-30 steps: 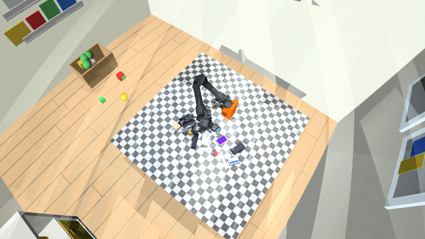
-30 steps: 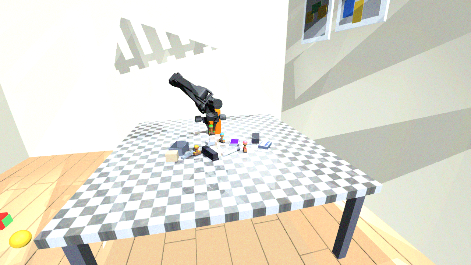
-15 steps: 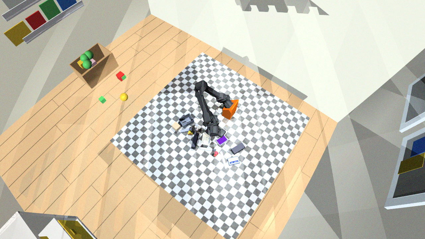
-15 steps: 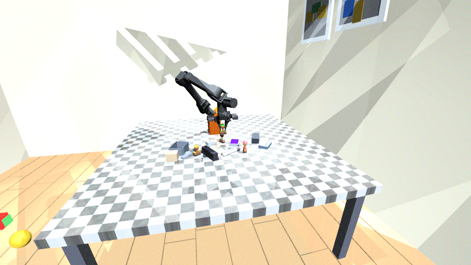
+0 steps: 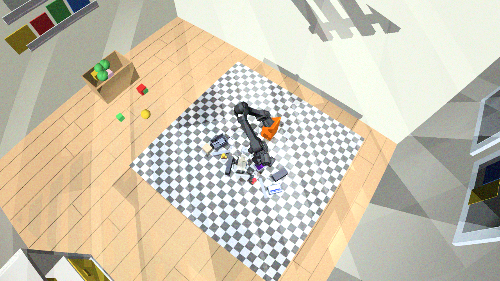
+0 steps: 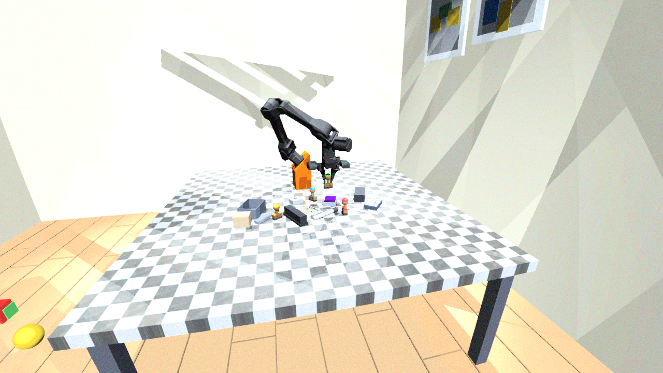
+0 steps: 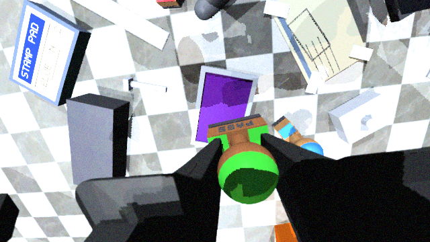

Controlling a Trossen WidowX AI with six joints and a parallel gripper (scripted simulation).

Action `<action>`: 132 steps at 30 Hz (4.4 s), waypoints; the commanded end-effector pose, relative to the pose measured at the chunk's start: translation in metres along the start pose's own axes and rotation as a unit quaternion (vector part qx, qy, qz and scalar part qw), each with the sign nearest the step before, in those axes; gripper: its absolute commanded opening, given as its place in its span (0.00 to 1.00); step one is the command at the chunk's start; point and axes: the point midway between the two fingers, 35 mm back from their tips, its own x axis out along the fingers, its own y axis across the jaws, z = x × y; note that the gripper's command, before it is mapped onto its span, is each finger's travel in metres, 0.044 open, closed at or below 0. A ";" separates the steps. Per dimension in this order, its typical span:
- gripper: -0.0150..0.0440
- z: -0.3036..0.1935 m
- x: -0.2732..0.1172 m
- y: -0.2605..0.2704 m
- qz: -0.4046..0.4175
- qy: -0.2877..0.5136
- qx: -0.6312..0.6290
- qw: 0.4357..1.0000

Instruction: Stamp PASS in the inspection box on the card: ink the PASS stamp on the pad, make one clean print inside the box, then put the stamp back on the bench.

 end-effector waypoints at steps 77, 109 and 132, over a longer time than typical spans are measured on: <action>0.25 -0.003 0.050 0.011 -0.004 0.001 0.004 1.000; 0.25 -0.003 0.059 0.011 -0.005 0.001 0.011 1.000; 0.25 -0.003 0.062 0.011 -0.005 0.001 0.011 1.000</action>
